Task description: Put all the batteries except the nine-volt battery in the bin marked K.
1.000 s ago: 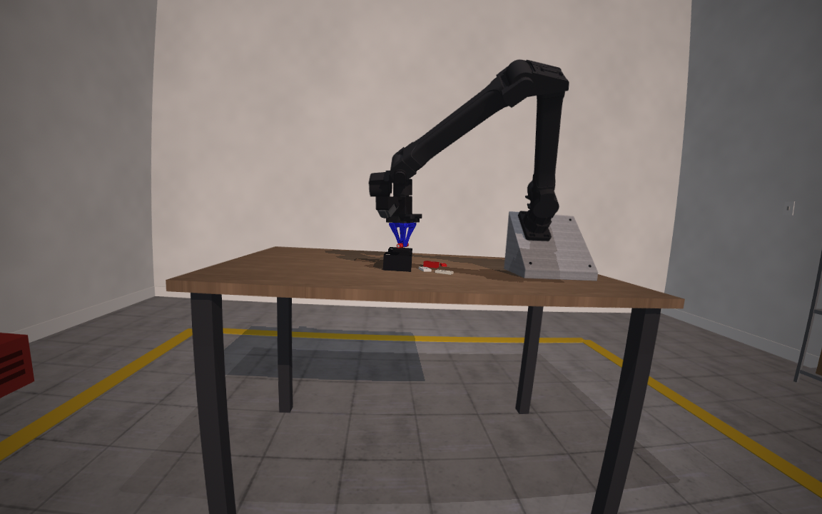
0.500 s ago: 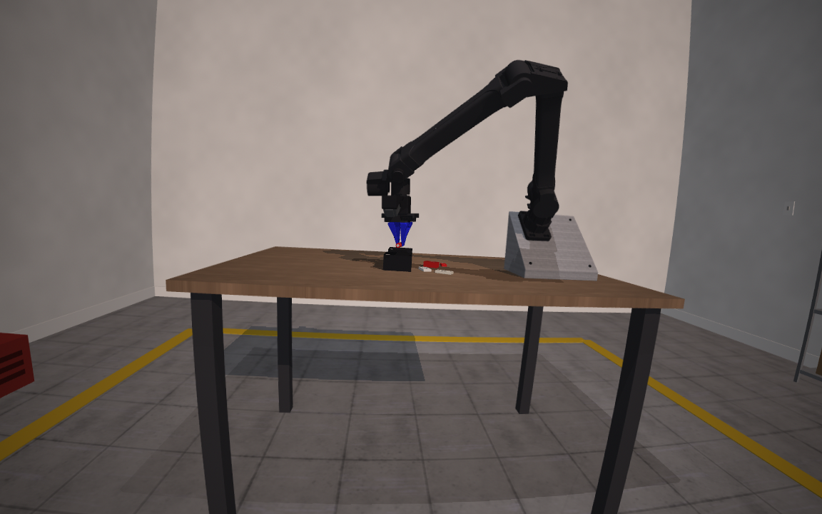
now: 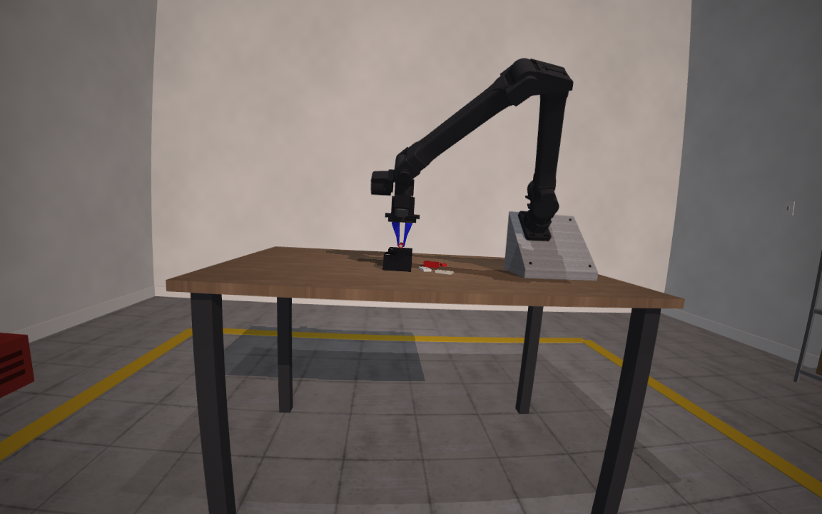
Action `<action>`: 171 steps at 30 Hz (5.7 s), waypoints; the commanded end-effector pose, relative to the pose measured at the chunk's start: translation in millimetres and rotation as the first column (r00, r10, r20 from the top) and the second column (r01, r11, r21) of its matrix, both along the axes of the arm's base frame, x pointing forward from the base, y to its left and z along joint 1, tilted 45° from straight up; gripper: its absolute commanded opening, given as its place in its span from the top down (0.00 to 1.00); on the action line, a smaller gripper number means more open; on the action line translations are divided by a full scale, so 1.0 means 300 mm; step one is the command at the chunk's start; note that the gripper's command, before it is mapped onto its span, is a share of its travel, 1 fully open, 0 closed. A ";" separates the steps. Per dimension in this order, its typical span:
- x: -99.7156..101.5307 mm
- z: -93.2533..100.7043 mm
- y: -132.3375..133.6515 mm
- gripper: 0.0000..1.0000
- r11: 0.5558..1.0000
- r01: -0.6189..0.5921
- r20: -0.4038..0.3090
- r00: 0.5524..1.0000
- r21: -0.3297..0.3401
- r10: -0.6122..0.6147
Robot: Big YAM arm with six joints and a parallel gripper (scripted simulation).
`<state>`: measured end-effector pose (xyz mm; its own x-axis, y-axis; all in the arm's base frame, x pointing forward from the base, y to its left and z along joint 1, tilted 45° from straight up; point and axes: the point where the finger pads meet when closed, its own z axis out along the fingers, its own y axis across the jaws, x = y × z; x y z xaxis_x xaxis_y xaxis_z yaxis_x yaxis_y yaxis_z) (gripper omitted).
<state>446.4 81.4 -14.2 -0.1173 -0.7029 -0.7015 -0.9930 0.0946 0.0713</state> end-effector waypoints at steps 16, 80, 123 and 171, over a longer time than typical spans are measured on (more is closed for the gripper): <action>0.017 0.005 -0.060 0.92 1.000 0.008 0.031 0.999 0.004 -0.008; 0.042 -0.023 0.011 0.73 1.000 0.008 0.056 0.998 0.003 -0.008; 0.065 0.027 -0.055 0.73 1.000 0.001 0.057 0.998 -0.002 -0.001; 0.083 0.117 -0.111 0.00 1.000 0.008 0.072 0.997 -0.006 -0.008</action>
